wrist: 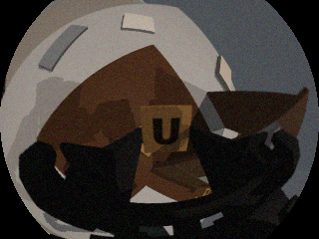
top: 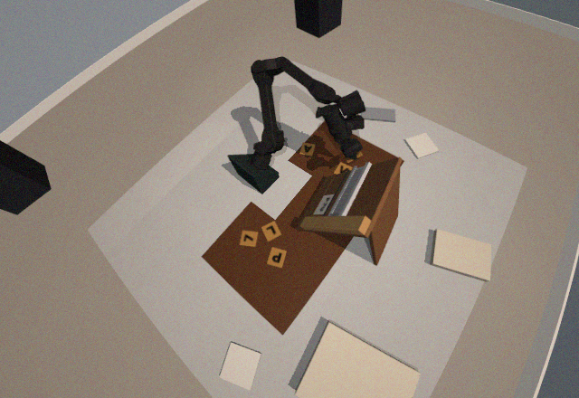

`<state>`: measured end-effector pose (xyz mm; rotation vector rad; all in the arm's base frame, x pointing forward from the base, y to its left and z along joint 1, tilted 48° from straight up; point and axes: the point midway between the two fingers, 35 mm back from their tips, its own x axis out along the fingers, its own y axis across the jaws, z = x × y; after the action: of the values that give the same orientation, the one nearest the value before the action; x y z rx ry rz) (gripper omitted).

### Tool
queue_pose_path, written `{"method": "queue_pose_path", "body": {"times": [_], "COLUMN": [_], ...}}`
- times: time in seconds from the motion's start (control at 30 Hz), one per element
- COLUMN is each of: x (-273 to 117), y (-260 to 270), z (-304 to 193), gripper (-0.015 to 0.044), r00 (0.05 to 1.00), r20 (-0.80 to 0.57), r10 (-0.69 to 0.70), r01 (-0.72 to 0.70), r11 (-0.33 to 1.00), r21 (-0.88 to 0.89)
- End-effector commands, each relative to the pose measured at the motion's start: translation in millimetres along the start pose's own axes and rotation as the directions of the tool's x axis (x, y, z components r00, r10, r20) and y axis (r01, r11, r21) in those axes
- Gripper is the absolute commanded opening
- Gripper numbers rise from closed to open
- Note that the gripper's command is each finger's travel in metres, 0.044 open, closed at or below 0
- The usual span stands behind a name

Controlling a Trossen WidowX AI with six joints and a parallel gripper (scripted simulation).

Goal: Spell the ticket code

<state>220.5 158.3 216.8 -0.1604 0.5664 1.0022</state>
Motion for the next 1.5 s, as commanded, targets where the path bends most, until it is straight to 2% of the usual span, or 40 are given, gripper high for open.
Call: {"method": "queue_pose_path", "body": {"times": [0.0,0.4,0.8,1.47], "x": [-4.9,-20.1,-39.4,-40.4], "y": [-9.7,-32.1,-50.6,-52.1], "z": [10.5,36.4,60.9,61.2], "gripper": [0.0,0.0,0.0,0.0], "r00": [0.998,0.973,0.924,0.92], "r20": [0.045,0.164,0.278,0.285], "r10": [-0.05,-0.165,-0.264,-0.269], "r01": [0.044,0.072,-0.022,-0.03], "r11": [0.991,0.884,0.688,0.676], "r21": [0.13,0.462,0.725,0.737]}}
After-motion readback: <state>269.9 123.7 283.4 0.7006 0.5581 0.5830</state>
